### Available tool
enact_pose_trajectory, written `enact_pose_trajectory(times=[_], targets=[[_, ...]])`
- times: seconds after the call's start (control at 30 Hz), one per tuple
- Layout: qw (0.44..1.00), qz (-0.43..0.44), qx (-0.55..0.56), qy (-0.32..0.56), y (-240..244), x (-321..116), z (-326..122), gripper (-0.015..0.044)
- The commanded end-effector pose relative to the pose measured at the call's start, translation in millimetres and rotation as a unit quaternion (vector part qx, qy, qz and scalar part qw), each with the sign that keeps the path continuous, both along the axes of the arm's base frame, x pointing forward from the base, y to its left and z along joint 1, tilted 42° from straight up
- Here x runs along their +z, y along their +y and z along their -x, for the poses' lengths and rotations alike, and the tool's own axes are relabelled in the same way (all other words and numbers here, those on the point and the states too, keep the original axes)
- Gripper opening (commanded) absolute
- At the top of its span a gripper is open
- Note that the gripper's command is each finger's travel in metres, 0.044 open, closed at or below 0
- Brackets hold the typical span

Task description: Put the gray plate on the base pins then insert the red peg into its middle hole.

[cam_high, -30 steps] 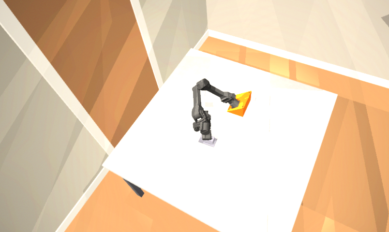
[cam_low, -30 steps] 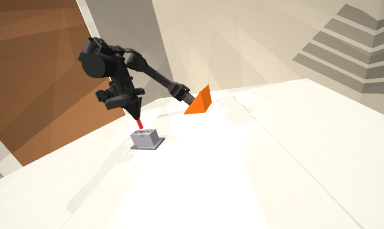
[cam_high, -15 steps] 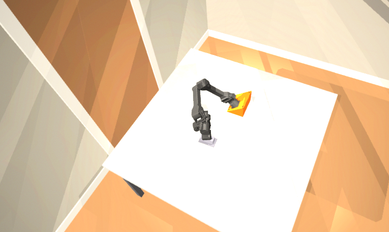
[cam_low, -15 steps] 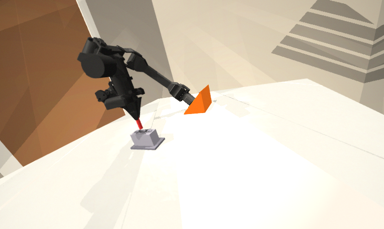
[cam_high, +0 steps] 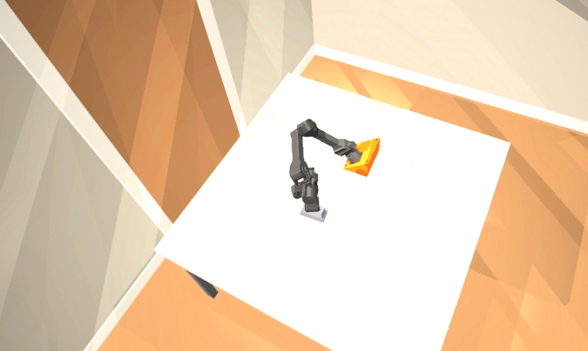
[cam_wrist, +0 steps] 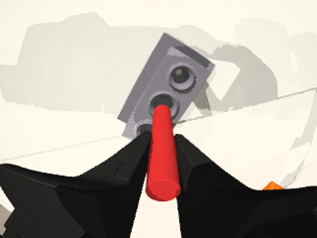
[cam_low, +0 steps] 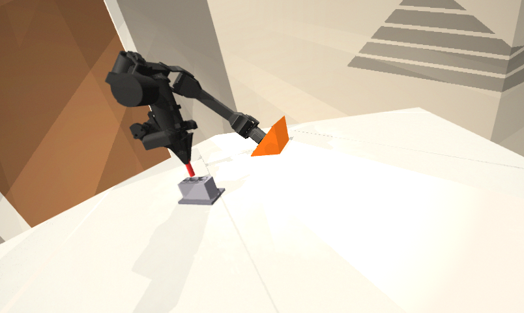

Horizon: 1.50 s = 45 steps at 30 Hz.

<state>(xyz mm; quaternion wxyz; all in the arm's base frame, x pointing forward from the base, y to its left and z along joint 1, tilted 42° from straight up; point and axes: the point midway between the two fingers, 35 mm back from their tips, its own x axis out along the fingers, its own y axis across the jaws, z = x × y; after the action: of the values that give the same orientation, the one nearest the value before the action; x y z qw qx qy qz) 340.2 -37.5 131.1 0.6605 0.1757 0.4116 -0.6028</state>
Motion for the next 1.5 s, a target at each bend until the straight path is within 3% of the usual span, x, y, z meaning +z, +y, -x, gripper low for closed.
enact_pose_trajectory(times=[0.0, 1.47], targets=[[1.0, 0.0, 0.0, 0.0, -1.1, -0.9, 0.1, 0.0], [1.0, 0.0, 0.0, 0.0, -11.9, -13.2, 2.8, 0.0]])
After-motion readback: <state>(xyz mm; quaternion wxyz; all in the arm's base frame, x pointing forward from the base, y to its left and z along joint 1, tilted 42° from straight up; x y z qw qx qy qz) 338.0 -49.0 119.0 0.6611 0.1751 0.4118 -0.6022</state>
